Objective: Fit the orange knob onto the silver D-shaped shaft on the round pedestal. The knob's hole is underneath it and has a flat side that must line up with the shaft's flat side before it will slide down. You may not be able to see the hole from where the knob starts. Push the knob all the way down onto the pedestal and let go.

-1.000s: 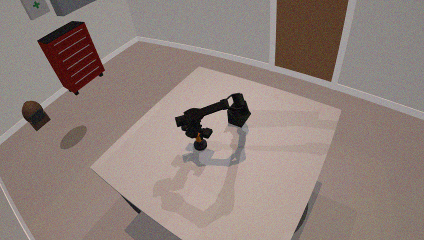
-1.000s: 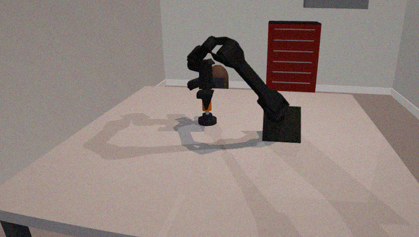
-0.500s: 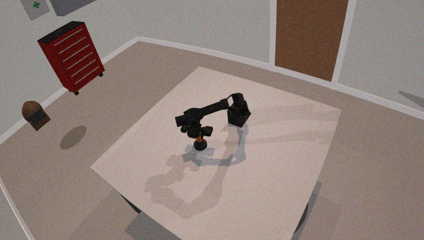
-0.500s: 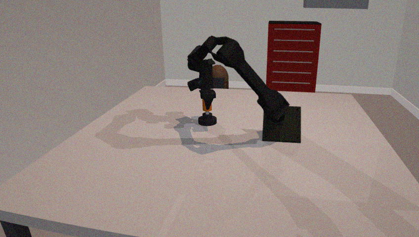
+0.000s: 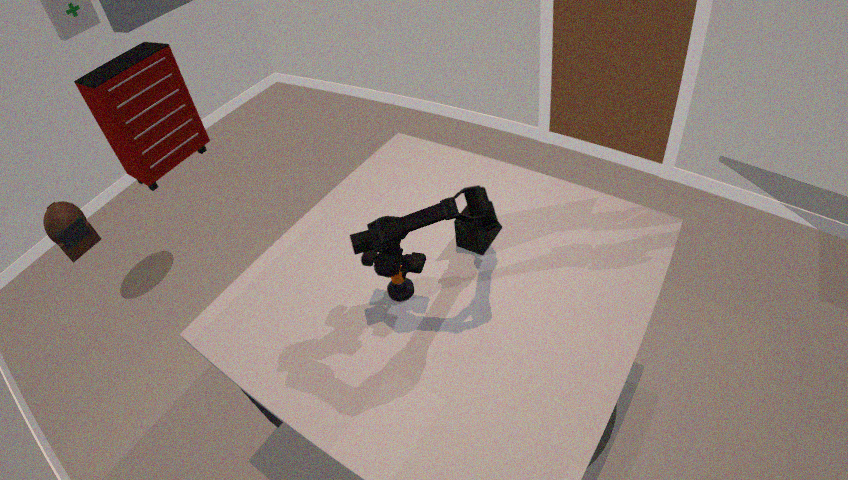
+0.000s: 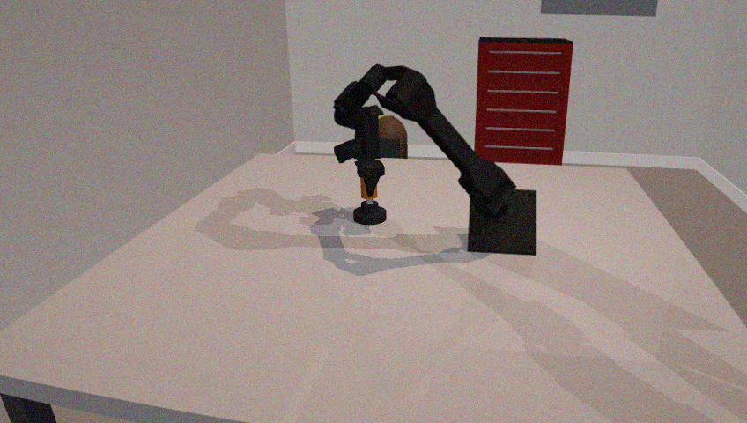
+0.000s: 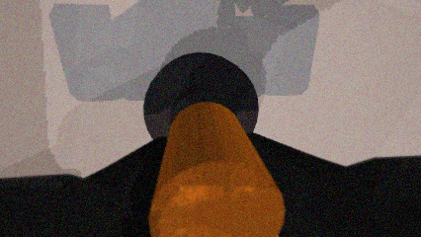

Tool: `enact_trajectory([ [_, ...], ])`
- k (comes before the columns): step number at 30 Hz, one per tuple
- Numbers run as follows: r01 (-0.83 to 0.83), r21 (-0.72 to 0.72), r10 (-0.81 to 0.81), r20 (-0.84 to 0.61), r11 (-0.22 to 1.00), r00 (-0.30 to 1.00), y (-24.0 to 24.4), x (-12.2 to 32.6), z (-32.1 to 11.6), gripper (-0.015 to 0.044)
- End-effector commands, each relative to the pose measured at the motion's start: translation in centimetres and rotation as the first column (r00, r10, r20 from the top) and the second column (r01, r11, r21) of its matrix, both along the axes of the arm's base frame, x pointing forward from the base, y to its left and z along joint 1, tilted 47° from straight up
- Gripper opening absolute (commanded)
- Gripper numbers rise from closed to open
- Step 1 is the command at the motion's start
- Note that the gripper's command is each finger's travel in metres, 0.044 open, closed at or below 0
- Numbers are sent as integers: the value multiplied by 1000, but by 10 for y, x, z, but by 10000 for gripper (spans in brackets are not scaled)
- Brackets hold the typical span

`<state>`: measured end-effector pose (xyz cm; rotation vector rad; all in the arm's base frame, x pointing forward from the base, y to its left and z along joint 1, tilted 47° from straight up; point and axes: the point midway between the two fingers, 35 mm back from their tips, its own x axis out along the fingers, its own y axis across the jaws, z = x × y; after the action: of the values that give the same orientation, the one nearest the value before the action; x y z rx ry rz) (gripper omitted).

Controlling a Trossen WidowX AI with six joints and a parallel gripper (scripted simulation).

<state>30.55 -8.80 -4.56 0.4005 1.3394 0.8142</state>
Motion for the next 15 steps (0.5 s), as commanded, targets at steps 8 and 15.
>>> enact_trajectory([
  [8,-86,-5,86,99,996,991,-3,1,4,0],
  [15,-144,-14,144,158,990,977,-3,1,3,0],
])
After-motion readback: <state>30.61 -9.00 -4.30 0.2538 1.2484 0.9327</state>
